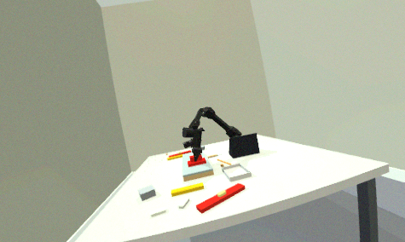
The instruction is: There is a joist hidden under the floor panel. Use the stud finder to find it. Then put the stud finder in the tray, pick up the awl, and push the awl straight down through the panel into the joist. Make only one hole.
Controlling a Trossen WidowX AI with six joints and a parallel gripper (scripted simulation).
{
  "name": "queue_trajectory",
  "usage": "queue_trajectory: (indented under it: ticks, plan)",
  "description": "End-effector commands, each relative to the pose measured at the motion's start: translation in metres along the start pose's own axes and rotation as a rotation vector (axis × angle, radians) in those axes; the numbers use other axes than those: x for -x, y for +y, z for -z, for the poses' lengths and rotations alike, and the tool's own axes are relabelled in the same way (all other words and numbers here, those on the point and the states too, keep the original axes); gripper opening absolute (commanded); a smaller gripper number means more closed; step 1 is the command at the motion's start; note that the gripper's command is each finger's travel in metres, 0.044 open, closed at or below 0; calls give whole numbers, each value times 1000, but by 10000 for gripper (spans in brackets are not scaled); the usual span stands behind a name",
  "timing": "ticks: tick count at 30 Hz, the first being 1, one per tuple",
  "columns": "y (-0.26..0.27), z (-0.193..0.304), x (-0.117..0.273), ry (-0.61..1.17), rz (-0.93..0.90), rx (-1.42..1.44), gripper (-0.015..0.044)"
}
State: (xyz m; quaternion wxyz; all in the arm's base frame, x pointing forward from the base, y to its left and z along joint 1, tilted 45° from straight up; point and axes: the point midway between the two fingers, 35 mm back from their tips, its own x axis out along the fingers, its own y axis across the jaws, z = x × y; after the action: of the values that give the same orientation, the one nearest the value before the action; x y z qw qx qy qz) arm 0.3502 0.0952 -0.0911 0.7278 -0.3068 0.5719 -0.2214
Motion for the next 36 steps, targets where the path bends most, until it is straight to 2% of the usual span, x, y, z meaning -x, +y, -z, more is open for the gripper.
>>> queue_trajectory:
  ticks: [1, 36]
  plan:
    - [9, 0, 0, 1, -8, -2, 0]
    - [62, 0, 2, 0, -11, -4, 0]
